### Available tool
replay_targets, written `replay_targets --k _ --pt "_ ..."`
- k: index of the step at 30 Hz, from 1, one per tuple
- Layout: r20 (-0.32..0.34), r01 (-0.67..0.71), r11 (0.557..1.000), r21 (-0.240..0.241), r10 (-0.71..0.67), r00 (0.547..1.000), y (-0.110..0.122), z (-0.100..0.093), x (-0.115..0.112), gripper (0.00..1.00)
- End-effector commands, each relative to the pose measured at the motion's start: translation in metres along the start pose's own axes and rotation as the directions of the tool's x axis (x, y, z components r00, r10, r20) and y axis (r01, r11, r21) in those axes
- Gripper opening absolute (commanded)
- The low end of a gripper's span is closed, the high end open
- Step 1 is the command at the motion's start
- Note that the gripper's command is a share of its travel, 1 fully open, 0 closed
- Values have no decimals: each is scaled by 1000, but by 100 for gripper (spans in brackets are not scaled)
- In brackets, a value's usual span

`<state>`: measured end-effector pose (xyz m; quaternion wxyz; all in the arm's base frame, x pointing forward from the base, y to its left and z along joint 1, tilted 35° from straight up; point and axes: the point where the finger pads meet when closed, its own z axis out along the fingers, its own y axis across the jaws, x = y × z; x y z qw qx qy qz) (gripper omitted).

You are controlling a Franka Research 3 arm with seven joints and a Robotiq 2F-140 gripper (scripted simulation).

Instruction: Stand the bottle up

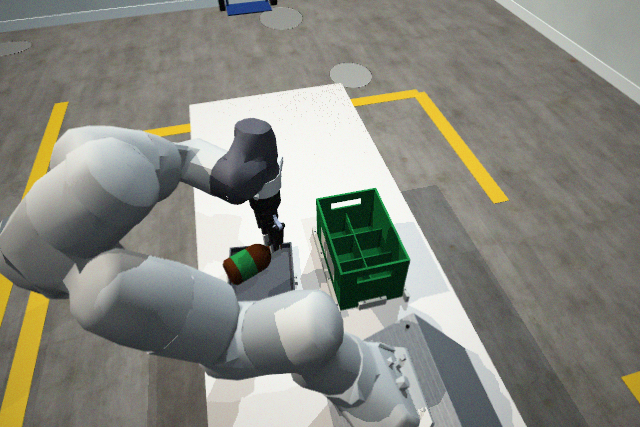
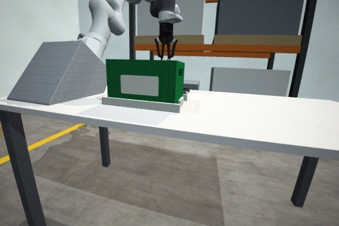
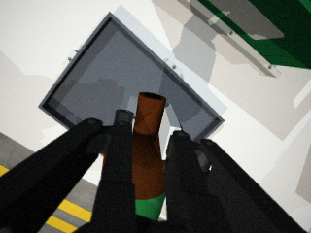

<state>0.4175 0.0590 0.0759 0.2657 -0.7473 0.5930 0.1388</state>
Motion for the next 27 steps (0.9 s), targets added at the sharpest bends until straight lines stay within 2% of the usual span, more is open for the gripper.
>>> replay_targets --k 1,27 --pt "8 -16 1000 -6 16 1000 2 -6 -2 0" --pt "8 -16 1000 -6 16 1000 2 -36 -2 0"
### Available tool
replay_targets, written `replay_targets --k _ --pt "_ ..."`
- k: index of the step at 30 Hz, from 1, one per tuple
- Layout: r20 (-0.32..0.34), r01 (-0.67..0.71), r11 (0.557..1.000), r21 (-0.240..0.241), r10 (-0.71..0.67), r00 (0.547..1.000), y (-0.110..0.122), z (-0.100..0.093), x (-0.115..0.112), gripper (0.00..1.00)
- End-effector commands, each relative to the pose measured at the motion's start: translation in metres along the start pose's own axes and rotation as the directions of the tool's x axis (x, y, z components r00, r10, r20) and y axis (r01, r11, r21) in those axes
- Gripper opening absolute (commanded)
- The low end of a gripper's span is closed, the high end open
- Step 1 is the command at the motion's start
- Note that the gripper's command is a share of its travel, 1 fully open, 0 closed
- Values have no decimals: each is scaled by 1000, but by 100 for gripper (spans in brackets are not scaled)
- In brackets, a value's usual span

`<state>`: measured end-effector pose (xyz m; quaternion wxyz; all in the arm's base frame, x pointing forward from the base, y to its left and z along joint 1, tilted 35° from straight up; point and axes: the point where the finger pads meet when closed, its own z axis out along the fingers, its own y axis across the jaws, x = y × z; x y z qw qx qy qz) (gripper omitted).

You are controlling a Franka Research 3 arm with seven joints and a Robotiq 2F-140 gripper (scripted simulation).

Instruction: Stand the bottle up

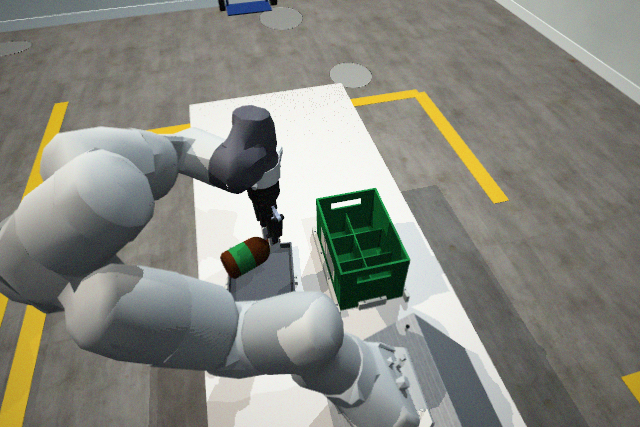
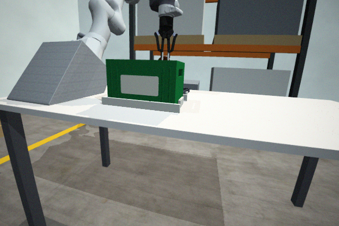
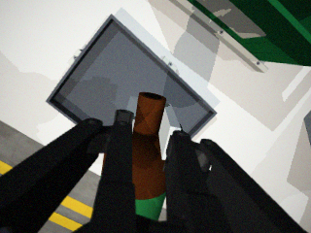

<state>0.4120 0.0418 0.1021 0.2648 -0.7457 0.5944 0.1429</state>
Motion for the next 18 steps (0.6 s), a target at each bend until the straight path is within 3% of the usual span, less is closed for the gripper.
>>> replay_targets --k 1,18 --pt "3 -9 1000 -2 9 1000 0 -5 -1 0" --pt "3 -9 1000 -2 9 1000 0 -14 -1 0"
